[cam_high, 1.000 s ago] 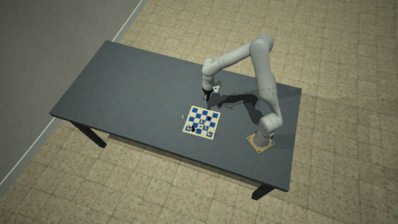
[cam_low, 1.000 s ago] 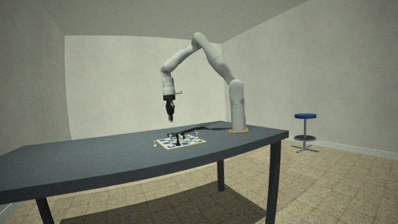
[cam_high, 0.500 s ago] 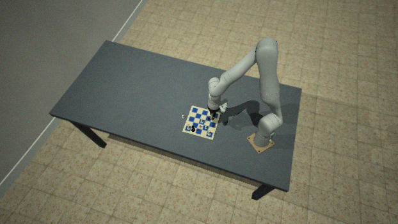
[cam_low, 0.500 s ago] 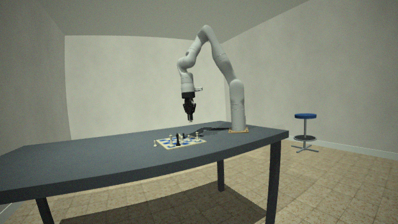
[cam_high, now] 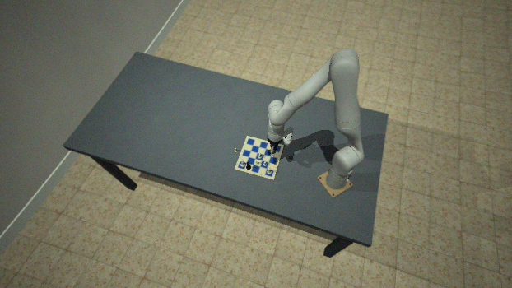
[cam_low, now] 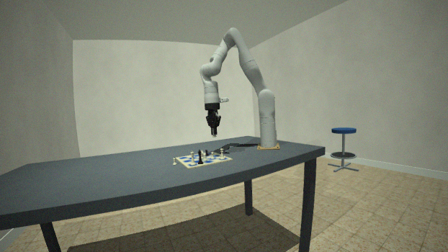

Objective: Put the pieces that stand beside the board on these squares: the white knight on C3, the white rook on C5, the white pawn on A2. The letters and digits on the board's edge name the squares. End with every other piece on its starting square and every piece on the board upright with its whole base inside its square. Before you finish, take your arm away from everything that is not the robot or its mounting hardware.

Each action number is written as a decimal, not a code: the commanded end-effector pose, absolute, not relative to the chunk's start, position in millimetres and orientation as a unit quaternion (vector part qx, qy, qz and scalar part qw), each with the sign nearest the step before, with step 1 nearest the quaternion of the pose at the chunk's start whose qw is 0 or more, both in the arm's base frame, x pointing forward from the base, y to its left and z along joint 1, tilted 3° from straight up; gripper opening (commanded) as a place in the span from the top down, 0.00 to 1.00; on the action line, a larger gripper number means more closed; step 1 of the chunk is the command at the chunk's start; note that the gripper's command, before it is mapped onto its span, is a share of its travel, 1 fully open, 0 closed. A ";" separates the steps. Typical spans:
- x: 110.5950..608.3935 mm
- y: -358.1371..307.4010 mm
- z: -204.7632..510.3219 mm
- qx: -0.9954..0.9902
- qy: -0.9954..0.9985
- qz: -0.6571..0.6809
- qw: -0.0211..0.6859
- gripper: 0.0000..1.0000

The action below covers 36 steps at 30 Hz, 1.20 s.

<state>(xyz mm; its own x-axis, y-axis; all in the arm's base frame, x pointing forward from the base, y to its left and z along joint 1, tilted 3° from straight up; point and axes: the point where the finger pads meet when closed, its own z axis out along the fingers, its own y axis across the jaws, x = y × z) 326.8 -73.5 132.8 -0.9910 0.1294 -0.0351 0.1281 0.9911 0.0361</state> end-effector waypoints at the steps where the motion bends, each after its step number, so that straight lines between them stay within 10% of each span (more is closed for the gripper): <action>1: 326.7 -72.7 129.3 0.064 0.998 0.017 0.018 1.00; 36: 330.6 -69.6 38.6 0.064 0.998 0.017 0.018 1.00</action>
